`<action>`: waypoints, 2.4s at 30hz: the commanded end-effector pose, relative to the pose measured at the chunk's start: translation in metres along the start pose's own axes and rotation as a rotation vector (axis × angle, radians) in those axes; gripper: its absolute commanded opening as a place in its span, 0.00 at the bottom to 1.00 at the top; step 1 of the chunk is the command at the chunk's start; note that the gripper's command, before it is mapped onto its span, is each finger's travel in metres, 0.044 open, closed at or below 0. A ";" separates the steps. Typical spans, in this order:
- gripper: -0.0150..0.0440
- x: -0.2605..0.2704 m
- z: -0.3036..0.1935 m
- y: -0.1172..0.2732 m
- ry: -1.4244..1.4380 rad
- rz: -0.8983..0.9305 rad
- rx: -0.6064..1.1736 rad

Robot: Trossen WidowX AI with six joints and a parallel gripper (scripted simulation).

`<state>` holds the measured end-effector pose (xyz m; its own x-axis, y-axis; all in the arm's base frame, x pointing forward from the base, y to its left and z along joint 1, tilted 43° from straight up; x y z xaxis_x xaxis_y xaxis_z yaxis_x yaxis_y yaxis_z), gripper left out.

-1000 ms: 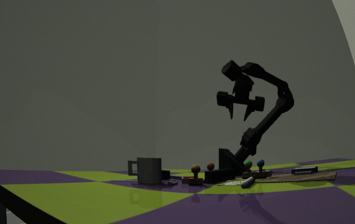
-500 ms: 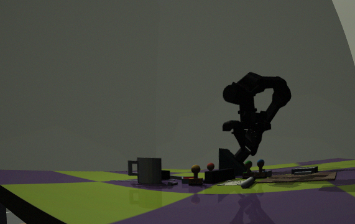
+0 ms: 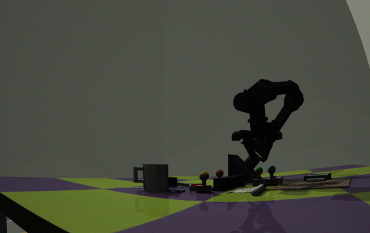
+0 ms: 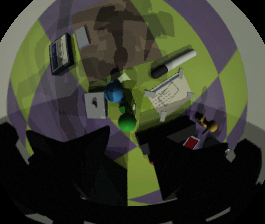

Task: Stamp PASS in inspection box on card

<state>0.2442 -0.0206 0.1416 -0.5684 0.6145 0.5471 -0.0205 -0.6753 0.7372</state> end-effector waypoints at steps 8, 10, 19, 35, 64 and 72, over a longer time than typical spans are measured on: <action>0.63 0.000 -0.001 -0.020 -0.008 0.005 0.003; 0.63 0.000 -0.001 -0.023 -0.008 0.005 0.003; 0.63 0.000 -0.001 -0.038 -0.008 0.006 0.002; 0.63 0.002 -0.003 -0.062 -0.007 0.010 -0.001; 0.25 0.001 -0.001 -0.057 0.001 0.002 0.001; 0.25 0.000 -0.001 -0.053 0.001 0.001 0.001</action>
<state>0.2431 0.0168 0.1004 -0.5629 0.6132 0.5543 -0.0165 -0.6788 0.7342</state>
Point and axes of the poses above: the point midway between the two fingers, 35 mm back from their tips, its own y axis back along the fingers, its own x axis across the jaws, z = x × y, the point moved 6 cm from there along y, back along the fingers, and after that the axes turned 10 degrees about -y, right-handed, at the moved point
